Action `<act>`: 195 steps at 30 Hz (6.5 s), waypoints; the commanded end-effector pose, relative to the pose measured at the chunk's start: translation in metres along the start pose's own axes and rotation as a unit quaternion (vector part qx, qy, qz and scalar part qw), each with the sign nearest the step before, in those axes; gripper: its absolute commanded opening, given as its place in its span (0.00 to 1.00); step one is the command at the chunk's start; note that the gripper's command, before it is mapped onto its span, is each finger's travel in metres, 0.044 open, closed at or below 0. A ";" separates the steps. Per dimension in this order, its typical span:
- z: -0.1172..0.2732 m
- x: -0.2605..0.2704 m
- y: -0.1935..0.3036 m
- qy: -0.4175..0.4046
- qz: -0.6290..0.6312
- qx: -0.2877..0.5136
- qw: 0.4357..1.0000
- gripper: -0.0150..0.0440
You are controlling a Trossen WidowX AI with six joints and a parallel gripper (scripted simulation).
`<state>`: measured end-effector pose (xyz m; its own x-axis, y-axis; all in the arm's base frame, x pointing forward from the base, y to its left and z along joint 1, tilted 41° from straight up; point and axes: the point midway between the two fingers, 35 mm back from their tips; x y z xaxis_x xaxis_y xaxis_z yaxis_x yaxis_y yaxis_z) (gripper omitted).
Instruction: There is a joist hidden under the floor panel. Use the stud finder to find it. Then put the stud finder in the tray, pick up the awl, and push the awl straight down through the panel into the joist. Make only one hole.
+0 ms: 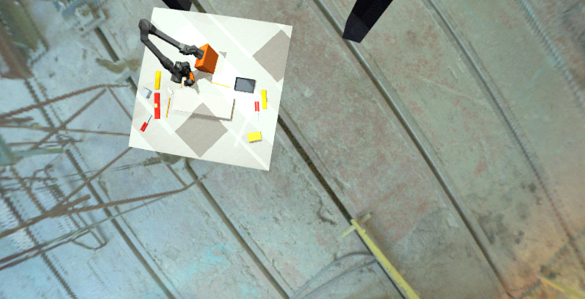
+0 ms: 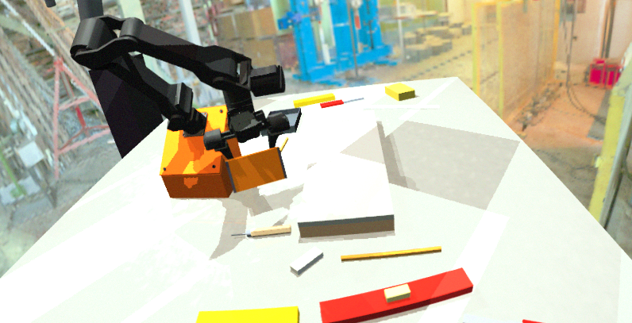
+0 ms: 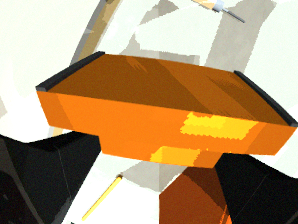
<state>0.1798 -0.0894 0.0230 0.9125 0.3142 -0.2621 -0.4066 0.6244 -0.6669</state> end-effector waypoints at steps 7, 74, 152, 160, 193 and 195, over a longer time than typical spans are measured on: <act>0.000 0.001 -0.002 0.001 0.001 0.032 0.999 0.25; -0.006 0.001 -0.012 0.016 0.006 0.250 0.968 0.25; -0.016 0.001 -0.023 0.030 0.008 0.501 0.865 0.25; -0.017 0.001 -0.023 0.032 0.008 0.524 0.851 0.25; -0.003 0.004 -0.063 0.024 -0.002 0.572 0.820 0.25; -0.006 0.004 -0.063 0.024 -0.002 0.572 0.820 0.25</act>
<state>0.2081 -0.1306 0.0613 0.9030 0.2982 -0.3093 -0.1579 0.8998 0.4068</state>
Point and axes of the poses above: the point midway between the two fingers, 35 mm back from their tips, its own z axis back along the fingers, its own x axis across the jaws, y = z × x, and after that the axes turned 3 degrees about -z, right-handed
